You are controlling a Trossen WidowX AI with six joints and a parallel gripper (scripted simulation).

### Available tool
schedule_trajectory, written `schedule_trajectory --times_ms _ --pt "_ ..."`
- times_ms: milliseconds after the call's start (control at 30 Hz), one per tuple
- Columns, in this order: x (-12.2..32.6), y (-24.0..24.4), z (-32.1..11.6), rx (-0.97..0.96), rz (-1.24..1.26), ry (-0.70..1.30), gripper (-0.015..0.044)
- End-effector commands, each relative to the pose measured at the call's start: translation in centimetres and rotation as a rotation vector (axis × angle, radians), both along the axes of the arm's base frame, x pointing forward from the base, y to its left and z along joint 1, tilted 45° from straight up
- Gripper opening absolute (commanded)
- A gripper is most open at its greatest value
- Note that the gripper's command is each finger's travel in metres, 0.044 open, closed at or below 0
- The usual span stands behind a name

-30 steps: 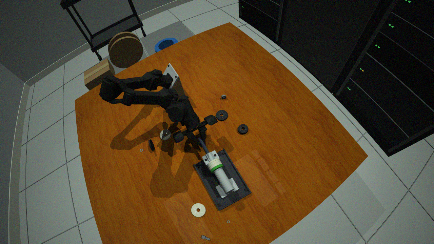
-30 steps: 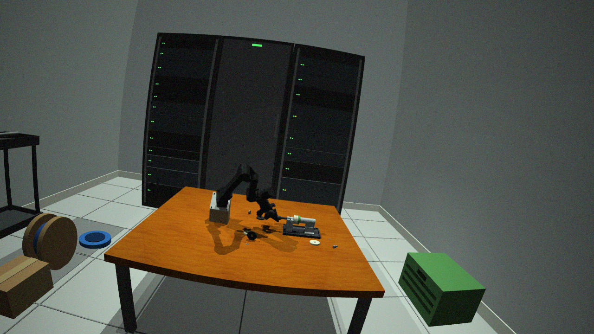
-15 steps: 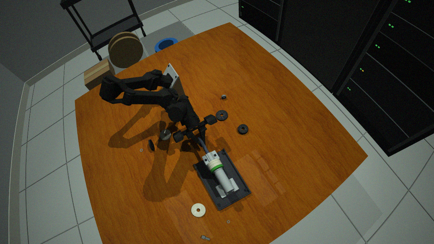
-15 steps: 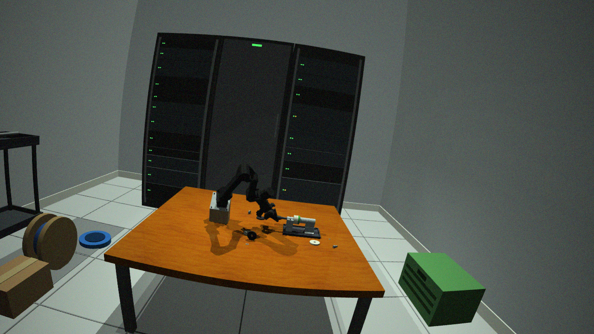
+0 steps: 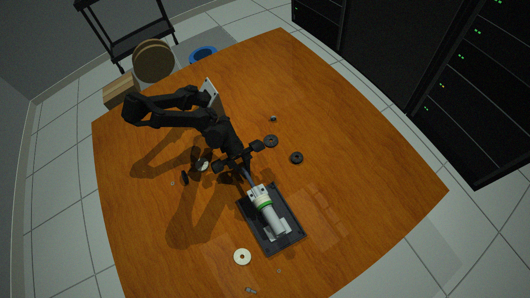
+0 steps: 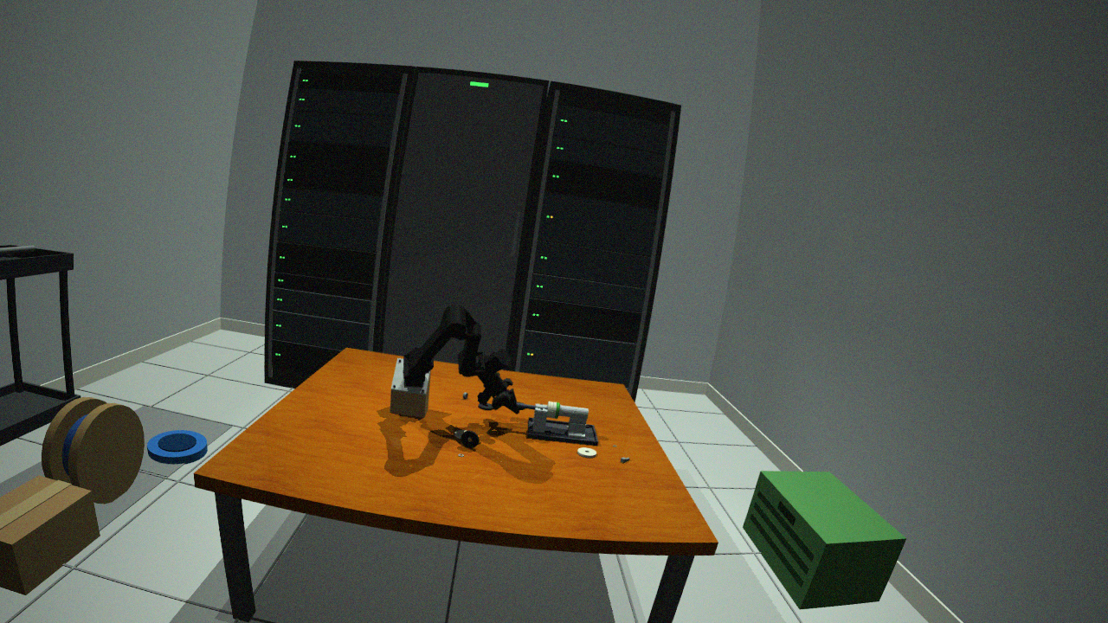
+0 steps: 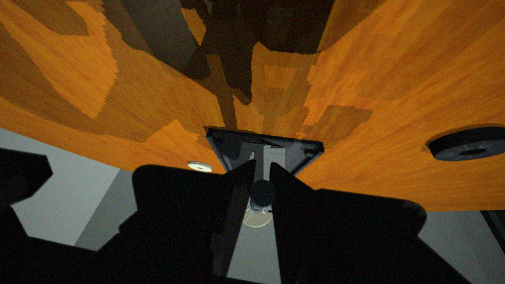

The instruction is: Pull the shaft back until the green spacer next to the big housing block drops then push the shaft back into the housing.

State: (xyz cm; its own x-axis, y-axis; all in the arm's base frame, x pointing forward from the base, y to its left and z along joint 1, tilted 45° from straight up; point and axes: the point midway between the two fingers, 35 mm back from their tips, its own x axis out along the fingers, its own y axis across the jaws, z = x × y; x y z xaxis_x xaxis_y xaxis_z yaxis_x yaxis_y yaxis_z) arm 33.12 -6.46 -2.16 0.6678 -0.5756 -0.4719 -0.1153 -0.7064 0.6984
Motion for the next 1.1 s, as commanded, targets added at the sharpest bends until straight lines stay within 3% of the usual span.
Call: schedule_trajectory --times_ms 0,1067 --pt "-0.16 0.01 0.00 0.001 -0.001 -0.002 0.0000" --pt "-0.52 0.06 -0.03 0.001 -0.001 -0.001 0.0000"
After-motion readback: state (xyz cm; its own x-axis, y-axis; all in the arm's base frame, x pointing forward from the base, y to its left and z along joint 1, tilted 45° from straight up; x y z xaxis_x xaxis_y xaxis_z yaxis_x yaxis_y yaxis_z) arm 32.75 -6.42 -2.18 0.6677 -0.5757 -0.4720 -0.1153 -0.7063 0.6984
